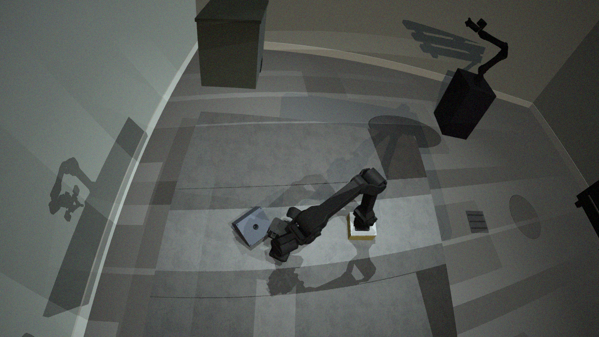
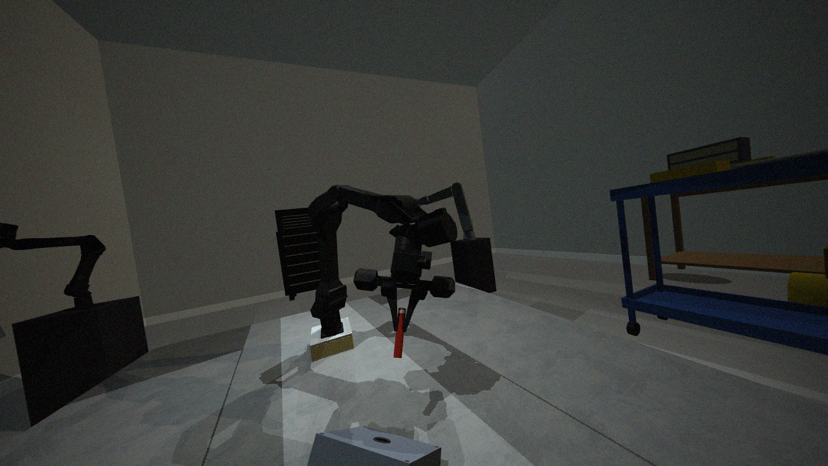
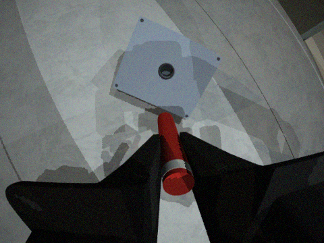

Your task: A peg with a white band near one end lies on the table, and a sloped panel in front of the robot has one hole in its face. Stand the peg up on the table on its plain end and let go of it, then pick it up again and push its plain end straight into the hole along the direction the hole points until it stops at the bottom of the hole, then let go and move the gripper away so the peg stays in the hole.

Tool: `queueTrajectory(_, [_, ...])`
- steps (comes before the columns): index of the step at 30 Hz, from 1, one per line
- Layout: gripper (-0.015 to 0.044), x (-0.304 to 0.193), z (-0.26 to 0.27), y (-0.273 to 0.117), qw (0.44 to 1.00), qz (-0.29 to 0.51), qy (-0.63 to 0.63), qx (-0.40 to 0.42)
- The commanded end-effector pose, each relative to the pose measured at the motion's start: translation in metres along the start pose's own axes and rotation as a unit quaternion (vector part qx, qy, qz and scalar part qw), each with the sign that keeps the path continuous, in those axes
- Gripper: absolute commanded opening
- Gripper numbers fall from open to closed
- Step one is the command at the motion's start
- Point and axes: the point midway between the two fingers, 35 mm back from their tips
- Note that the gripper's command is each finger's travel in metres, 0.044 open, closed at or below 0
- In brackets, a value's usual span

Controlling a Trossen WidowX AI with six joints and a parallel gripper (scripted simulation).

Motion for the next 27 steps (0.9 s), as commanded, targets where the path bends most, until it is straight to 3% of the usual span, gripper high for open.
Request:
queueTrajectory(1, [0.0,0.008,0.0,0.005,1.0,-0.011,-0.006,-0.014])
queueTrajectory(27, [0.0,0.027,-0.004,0.054,0.999,-0.032,-0.012,-0.034])
Point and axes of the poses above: the point midway between the two fingers, 35 mm back from their tips, its own y axis out along the fingers, its own z axis across the jaws, x = y × z, and after that the axes turned 3 degrees about -y, right-handed
